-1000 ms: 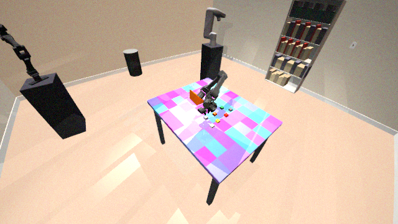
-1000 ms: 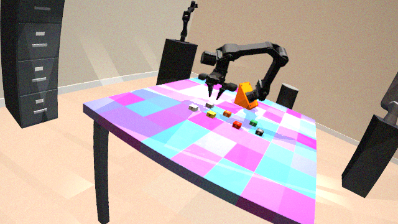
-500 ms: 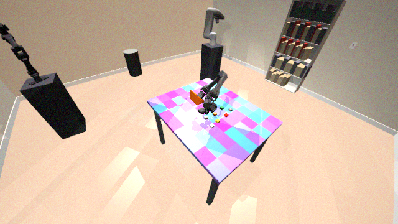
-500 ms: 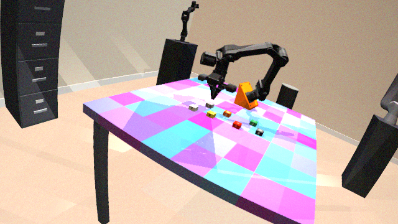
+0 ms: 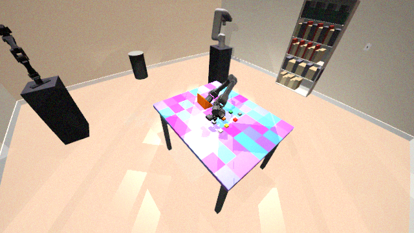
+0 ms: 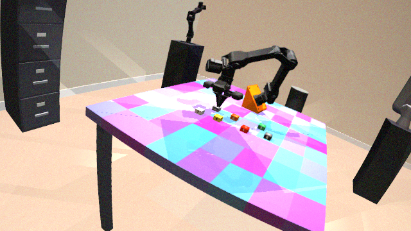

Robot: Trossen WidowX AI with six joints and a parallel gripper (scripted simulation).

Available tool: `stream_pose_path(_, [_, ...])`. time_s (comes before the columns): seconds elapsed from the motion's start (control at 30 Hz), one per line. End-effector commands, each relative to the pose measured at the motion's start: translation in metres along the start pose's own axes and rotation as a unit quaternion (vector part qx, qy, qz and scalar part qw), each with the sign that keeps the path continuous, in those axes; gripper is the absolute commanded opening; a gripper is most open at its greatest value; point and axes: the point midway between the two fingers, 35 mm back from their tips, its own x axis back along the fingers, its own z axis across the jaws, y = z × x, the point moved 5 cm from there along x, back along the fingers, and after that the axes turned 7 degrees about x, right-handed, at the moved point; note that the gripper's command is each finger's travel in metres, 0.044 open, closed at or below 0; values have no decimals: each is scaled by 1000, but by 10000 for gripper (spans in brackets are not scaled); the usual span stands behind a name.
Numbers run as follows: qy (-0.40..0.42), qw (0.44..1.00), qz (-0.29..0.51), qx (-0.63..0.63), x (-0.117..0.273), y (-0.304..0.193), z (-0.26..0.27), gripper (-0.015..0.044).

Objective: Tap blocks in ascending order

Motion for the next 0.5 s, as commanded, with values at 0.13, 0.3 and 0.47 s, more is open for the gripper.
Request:
stream_pose_path(0.13, [4, 1000, 1, -4, -5, -1, 1, 20])
stream_pose_path(0.3, [3, 1000, 1, -4, 25, -1, 1, 20])
stream_pose_path(0.47, [2, 1000, 1, -5, 44, 0, -1, 20])
